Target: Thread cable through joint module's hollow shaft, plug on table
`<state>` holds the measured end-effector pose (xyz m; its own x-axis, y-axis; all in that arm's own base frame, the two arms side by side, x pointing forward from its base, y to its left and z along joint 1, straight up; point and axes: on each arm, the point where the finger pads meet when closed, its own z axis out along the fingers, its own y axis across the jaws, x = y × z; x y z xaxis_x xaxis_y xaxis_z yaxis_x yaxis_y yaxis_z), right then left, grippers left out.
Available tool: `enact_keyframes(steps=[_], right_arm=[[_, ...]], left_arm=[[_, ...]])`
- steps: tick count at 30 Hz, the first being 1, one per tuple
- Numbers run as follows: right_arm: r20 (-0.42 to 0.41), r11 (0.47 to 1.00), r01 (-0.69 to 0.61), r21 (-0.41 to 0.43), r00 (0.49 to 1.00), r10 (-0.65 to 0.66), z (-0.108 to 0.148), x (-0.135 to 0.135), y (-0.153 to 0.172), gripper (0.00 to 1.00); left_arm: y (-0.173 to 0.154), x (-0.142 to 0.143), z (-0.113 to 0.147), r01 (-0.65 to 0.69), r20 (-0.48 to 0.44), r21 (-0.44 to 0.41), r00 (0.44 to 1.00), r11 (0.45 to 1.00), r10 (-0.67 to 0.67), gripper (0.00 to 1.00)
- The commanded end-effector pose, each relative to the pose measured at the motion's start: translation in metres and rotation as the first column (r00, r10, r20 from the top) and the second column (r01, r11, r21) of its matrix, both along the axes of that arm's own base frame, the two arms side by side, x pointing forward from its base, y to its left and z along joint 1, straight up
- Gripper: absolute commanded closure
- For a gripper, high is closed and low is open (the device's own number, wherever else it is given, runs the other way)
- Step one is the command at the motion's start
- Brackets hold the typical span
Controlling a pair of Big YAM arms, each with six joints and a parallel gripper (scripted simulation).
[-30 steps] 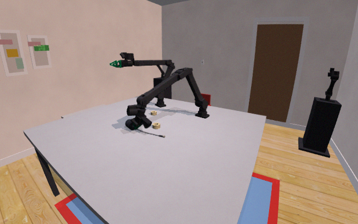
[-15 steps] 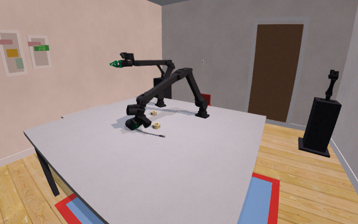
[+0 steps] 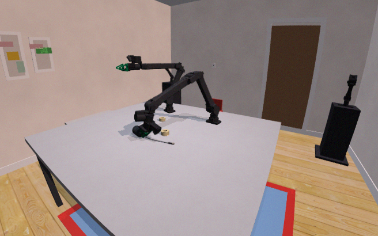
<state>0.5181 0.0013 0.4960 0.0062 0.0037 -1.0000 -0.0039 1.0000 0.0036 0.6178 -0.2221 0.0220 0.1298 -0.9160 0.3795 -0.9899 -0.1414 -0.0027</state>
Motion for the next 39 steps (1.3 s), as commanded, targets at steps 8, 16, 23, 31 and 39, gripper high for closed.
enact_keyframes(steps=[8,16,23,31,39], right_arm=[[0.087,1.000,-0.007,0.006,0.996,0.006,0.049,0.001,0.004,0.00],[0.087,1.000,-0.007,0.006,0.996,0.006,0.049,0.001,0.004,0.00],[0.087,1.000,-0.007,0.006,0.996,0.006,0.049,0.001,0.004,0.00],[0.087,1.000,-0.007,0.006,0.996,0.006,0.049,0.001,0.004,0.00],[0.087,1.000,-0.007,0.006,0.996,0.006,0.049,0.001,0.004,0.00]], left_arm=[[0.020,-0.003,0.006,-0.049,-0.008,0.051,0.999,0.997,0.050,0.68],[0.030,-0.004,0.010,-0.069,-0.003,0.086,0.998,0.994,0.070,0.68],[0.026,-0.006,-0.005,-0.063,-0.022,0.090,0.998,0.994,0.066,1.00],[0.027,-0.010,-0.009,-0.059,-0.032,0.094,0.998,0.994,0.062,1.00],[0.026,-0.008,-0.008,-0.054,-0.029,0.094,0.998,0.994,0.057,1.00]])
